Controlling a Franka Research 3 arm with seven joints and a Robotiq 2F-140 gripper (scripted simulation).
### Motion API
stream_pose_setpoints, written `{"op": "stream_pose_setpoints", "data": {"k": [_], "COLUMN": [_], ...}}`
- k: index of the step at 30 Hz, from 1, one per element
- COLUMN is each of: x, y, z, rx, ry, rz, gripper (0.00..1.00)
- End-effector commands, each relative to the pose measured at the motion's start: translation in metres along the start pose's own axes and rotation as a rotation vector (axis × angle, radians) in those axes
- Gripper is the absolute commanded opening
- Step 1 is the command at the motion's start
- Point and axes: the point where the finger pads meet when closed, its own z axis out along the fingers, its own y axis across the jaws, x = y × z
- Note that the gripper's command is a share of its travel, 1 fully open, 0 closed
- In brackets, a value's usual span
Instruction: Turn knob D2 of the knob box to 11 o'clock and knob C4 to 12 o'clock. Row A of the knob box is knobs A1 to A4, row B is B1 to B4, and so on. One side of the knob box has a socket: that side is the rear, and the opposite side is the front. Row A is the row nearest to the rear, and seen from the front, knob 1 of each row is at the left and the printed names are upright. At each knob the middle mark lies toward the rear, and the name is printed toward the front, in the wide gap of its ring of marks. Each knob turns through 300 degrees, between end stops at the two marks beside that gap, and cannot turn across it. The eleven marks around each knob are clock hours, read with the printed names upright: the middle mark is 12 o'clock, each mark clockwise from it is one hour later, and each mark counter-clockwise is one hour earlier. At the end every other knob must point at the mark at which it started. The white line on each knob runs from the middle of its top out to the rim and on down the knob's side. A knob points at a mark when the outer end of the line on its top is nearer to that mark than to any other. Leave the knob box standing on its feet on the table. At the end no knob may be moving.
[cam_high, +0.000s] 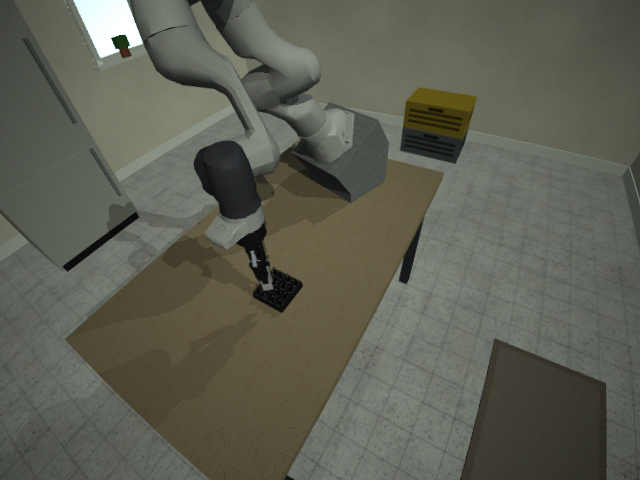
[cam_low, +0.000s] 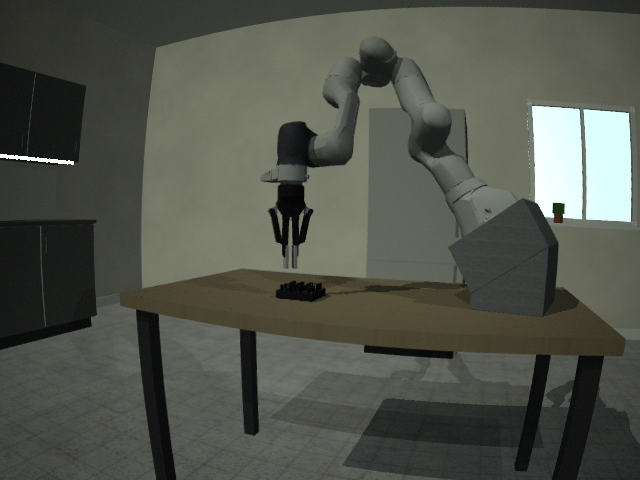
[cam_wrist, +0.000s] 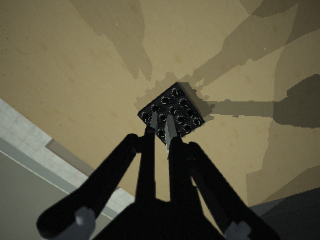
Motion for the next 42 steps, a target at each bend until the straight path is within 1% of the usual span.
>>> {"op": "stream_pose_setpoints", "data": {"k": [1, 13, 15, 16, 30, 32, 33, 39, 42], "x": [0.0, 0.006, 0.006, 0.008, 0.015, 0.015, 0.016, 0.019, 0.019], "y": [0.001, 0.003, 0.003, 0.003, 0.006, 0.006, 0.006, 0.007, 0.007], "z": [-0.001, -0.003, -0.003, -0.004, -0.006, -0.006, -0.007, -0.008, -0.008], "rx": [0.008, 0.009, 0.009, 0.01, 0.012, 0.012, 0.013, 0.014, 0.014], "ry": [0.014, 0.013, 0.013, 0.013, 0.013, 0.013, 0.013, 0.013, 0.013], "rz": [0.156, 0.348, 0.348, 0.391, 0.617, 0.617, 0.66, 0.757, 0.776], "gripper": [0.12, 0.12, 0.12, 0.12, 0.12, 0.12, 0.12, 0.12, 0.12]}}
